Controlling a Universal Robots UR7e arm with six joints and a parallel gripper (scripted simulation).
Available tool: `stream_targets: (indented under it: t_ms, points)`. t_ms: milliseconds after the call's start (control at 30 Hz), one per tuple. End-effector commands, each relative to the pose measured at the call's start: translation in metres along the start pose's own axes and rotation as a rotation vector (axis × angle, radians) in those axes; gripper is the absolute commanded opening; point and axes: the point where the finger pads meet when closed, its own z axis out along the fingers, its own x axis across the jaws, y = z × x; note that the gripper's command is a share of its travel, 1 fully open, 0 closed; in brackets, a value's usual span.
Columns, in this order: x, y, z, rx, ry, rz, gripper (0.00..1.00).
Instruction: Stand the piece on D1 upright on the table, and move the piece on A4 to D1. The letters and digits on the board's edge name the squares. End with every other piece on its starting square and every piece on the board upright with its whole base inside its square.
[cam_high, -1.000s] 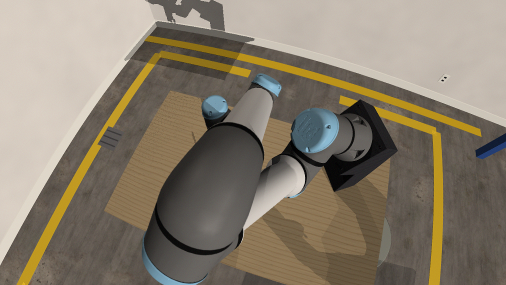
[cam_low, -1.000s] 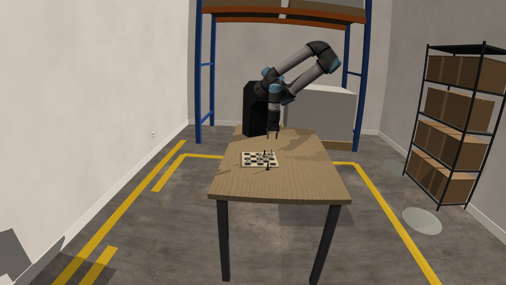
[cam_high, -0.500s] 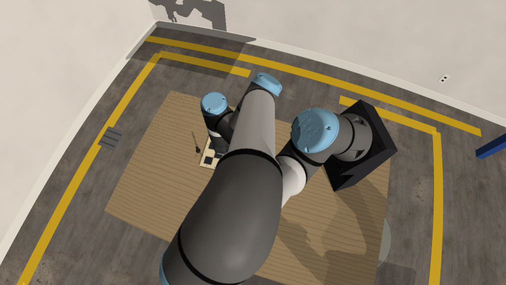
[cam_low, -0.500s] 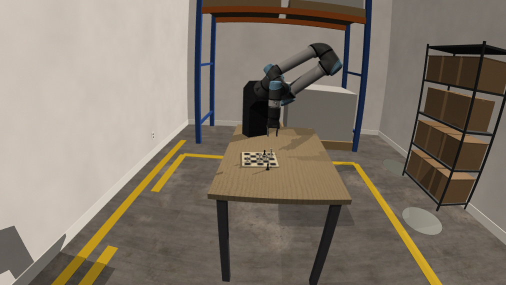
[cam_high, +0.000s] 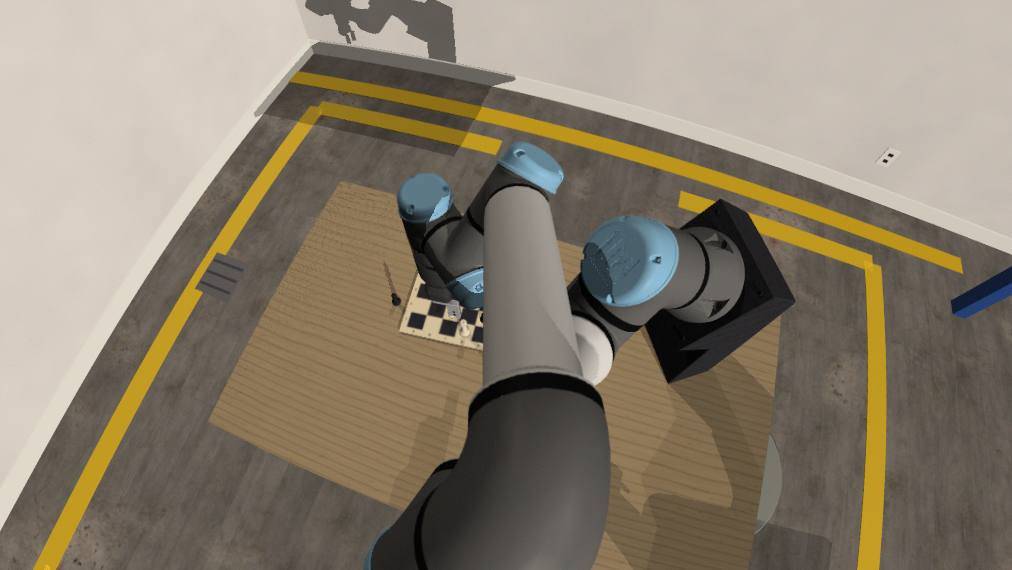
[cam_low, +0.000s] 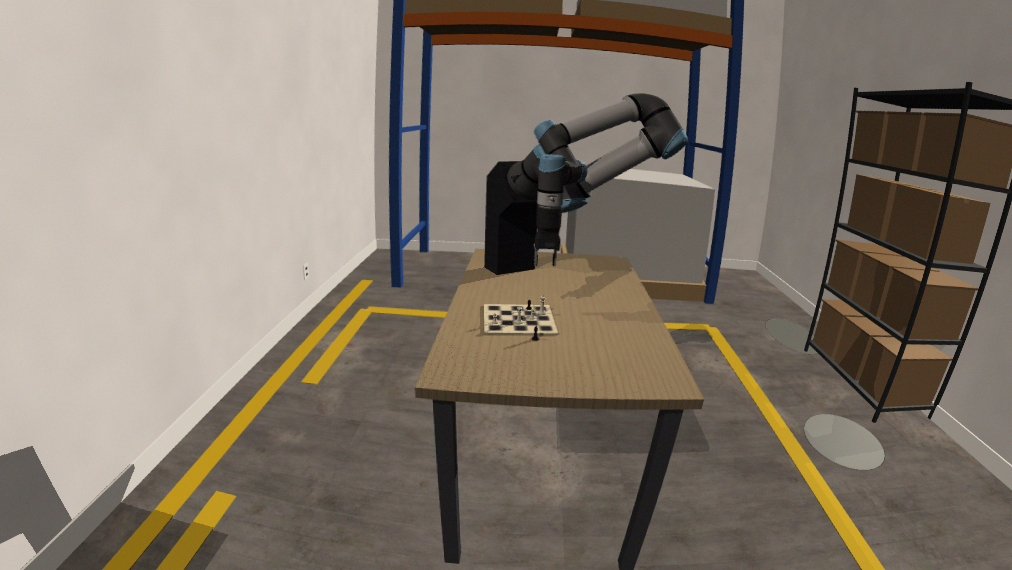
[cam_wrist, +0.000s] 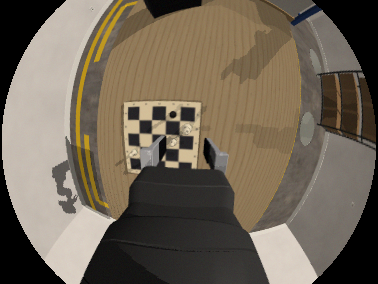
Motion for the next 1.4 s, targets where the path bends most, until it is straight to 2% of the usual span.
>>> stream_targets:
  t_ms: [0,400,1367]
  points:
    - [-0.0001,-0.0004,-0.0079,0.000,0.006,-0.001,1.00]
    - [-0.0001,-0.0004,-0.0132,0.000,0.006,-0.001,1.00]
    - [-0.0001,-0.0004,-0.0134,0.000,0.006,-0.001,1.00]
